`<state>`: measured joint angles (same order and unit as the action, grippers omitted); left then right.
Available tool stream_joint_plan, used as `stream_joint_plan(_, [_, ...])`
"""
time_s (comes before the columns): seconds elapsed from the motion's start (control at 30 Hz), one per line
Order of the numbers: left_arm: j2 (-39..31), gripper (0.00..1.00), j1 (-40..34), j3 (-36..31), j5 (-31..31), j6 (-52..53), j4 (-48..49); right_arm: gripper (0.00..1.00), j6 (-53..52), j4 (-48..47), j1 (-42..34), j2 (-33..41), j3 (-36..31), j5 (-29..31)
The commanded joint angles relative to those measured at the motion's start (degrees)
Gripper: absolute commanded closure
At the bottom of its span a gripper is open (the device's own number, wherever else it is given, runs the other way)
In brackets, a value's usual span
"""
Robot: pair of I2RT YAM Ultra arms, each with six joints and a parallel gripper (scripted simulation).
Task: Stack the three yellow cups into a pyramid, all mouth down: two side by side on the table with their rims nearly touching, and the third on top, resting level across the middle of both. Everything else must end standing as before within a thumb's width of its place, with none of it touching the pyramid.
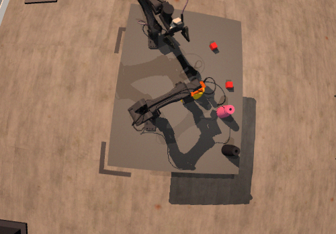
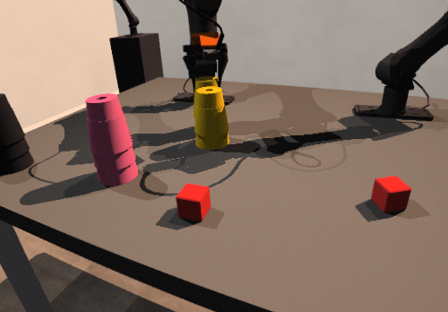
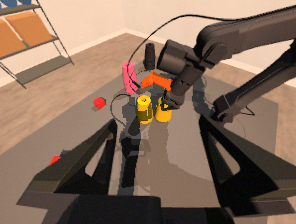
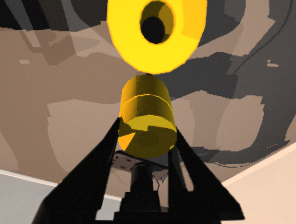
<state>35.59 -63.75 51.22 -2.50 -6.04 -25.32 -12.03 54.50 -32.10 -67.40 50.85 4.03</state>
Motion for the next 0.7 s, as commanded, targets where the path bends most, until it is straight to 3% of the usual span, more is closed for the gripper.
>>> stream_joint_plan(0.0, [-1.4,0.00,-0.6,-0.3,-0.4,-0.4,1.1,1.00,0.1,-1.1,0.2,1.8,-0.8,0.2])
stream_joint_plan(0.67, [-1.4,0.00,-0.6,-0.3,-0.4,-0.4,1.1,1.00,0.1,-3.2,0.2,1.7,-2.8,0.2])
